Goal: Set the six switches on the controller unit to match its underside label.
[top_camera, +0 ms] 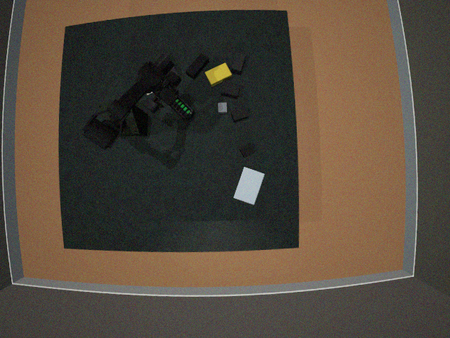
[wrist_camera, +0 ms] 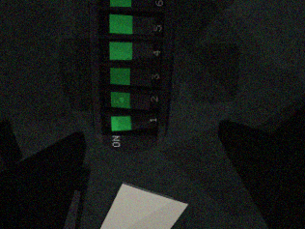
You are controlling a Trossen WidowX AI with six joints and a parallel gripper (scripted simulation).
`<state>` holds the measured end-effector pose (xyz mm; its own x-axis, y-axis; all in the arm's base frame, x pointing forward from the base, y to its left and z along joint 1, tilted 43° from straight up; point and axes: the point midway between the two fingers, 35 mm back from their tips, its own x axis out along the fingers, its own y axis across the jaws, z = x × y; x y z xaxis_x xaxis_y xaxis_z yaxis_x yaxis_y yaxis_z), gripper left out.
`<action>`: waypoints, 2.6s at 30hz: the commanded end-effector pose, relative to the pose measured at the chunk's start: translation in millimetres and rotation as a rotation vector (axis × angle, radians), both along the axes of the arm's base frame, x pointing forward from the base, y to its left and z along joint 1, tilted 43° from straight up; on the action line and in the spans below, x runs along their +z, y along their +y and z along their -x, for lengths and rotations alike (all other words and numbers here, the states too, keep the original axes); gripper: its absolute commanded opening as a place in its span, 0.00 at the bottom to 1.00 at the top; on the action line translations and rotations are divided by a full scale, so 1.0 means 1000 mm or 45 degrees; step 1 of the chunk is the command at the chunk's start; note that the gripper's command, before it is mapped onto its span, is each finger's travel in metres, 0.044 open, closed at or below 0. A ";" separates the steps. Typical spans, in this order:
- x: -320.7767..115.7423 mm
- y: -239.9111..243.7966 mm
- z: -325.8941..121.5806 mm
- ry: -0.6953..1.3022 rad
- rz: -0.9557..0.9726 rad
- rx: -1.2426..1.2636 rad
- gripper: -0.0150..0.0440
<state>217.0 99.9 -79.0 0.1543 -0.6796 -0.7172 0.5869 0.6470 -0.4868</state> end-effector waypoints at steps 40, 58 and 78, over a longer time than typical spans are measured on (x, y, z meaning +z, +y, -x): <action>-0.056 -0.013 -0.002 -0.139 0.091 -0.059 1.00; -0.061 -0.019 -0.002 -0.139 0.092 -0.061 0.81; -0.052 -0.014 -0.004 -0.132 0.084 -0.066 0.82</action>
